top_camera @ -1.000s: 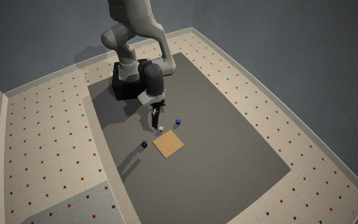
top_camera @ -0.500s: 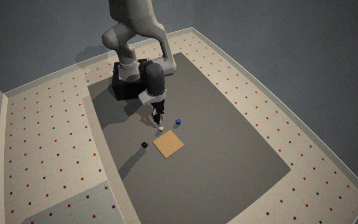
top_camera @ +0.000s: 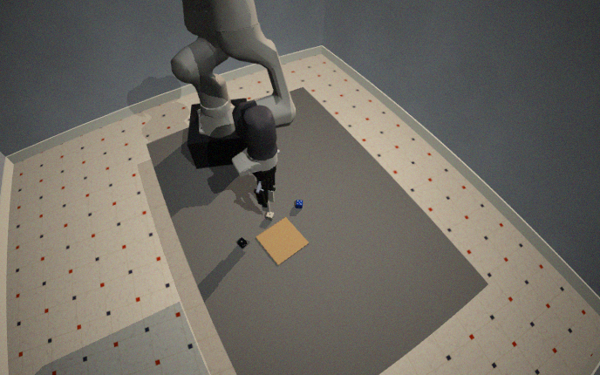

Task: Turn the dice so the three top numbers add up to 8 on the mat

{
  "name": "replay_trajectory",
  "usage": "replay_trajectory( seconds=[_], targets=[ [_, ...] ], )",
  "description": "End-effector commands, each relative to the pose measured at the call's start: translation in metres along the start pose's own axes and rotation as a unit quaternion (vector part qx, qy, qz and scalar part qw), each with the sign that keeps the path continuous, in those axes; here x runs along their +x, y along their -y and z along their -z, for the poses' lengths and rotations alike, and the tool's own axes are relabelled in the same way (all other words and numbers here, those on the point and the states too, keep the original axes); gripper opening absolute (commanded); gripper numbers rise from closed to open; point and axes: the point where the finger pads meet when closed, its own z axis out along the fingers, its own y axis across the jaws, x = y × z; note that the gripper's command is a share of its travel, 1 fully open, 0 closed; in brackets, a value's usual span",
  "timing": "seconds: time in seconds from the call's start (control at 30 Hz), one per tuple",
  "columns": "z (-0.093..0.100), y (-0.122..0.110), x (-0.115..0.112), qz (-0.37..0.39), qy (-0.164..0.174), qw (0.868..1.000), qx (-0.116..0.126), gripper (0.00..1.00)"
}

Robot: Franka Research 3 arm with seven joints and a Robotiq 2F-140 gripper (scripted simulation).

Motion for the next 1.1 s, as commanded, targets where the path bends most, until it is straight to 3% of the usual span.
replay_trajectory(
  seconds=[0.0,0.73,1.07],
  targets=[
    [0.0,0.0,0.0,-0.004,-0.001,1.0,-0.001,0.25],
    [-0.009,0.0,0.0,-0.004,-0.002,1.0,0.0,0.25],
    [-0.023,0.0,0.0,-0.004,-0.002,1.0,0.0,0.25]
  ],
)
